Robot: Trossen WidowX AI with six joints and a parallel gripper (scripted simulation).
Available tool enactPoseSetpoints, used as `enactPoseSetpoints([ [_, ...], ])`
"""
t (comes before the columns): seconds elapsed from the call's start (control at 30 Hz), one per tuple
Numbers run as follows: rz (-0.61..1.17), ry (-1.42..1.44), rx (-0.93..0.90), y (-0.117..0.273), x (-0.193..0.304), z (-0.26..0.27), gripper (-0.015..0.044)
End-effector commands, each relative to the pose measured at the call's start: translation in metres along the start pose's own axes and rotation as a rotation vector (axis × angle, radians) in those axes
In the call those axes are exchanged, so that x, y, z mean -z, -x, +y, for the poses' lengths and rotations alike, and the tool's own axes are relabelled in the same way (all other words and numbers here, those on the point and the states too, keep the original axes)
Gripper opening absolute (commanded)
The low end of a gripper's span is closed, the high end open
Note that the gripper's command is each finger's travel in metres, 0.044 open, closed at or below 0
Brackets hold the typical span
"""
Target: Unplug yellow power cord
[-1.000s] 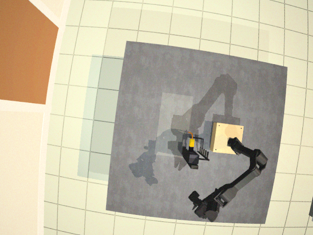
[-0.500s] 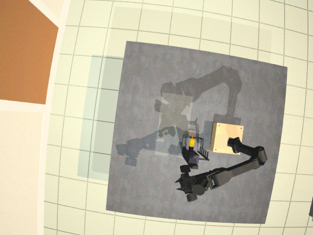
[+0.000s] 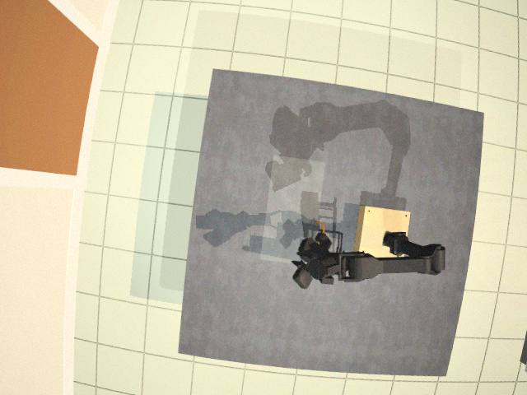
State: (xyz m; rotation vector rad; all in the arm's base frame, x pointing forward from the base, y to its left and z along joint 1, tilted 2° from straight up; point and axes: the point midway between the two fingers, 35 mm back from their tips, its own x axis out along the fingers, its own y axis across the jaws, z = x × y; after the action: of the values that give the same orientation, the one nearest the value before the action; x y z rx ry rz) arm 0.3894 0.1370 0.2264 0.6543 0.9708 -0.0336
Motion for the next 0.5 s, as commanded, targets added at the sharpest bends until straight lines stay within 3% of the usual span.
enactPoseSetpoints([
  [0.0, 0.048, -0.152, 0.116, -0.011, 0.002, -0.033, 0.016],
  [0.17, 0.096, -0.358, 0.272, -0.015, 0.007, -0.074, 0.016],
  [0.37, 0.151, -0.822, 0.651, -0.003, 0.029, -0.156, 0.016],
  [0.47, 0.152, -0.87, 0.694, 0.0, 0.031, -0.163, 0.016],
])
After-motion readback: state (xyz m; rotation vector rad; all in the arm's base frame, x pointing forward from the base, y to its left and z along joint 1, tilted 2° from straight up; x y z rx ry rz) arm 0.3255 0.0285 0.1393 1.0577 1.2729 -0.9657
